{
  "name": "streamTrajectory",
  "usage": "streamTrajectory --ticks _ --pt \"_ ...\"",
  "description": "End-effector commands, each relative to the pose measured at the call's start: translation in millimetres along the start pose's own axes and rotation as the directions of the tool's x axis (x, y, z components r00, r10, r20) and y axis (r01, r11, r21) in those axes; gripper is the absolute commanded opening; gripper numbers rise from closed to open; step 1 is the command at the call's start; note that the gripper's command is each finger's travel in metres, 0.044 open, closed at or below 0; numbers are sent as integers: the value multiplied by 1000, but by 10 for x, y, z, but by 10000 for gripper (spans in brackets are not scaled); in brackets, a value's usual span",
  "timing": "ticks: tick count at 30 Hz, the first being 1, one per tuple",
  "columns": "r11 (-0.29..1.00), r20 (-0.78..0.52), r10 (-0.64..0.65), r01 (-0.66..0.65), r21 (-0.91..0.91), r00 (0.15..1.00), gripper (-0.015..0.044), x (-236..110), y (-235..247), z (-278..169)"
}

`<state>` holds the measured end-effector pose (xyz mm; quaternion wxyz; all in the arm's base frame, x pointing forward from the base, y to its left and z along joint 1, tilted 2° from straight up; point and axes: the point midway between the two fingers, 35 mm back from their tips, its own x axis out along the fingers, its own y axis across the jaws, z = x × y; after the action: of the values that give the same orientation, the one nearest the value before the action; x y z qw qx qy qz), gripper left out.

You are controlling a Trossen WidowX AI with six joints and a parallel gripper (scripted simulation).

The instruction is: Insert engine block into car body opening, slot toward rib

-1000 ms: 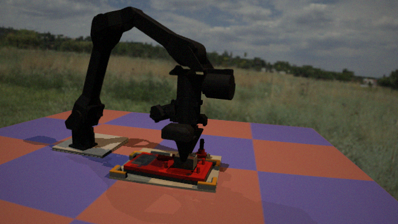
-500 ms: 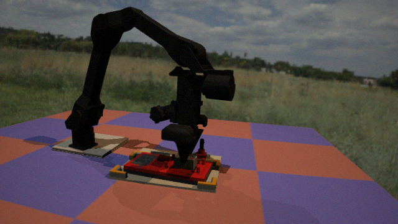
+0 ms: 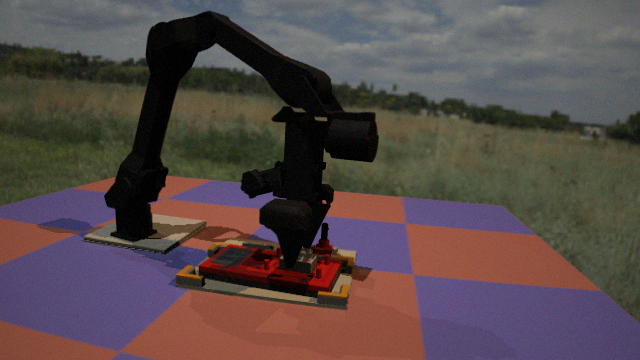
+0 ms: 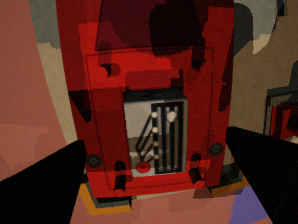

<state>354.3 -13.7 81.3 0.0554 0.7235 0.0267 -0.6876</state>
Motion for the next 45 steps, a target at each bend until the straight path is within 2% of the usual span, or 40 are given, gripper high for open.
streamTrajectory --ticks 1,15,32,45 --pt "1000 0 -1 1 0 1000 440 -1 -1 0" --pt "1000 -1 -3 3 6 1000 440 -139 0 0" --pt "1000 -1 -3 3 6 1000 0 -139 0 0" --pt "1000 -1 -3 3 6 1000 0 -139 0 0"
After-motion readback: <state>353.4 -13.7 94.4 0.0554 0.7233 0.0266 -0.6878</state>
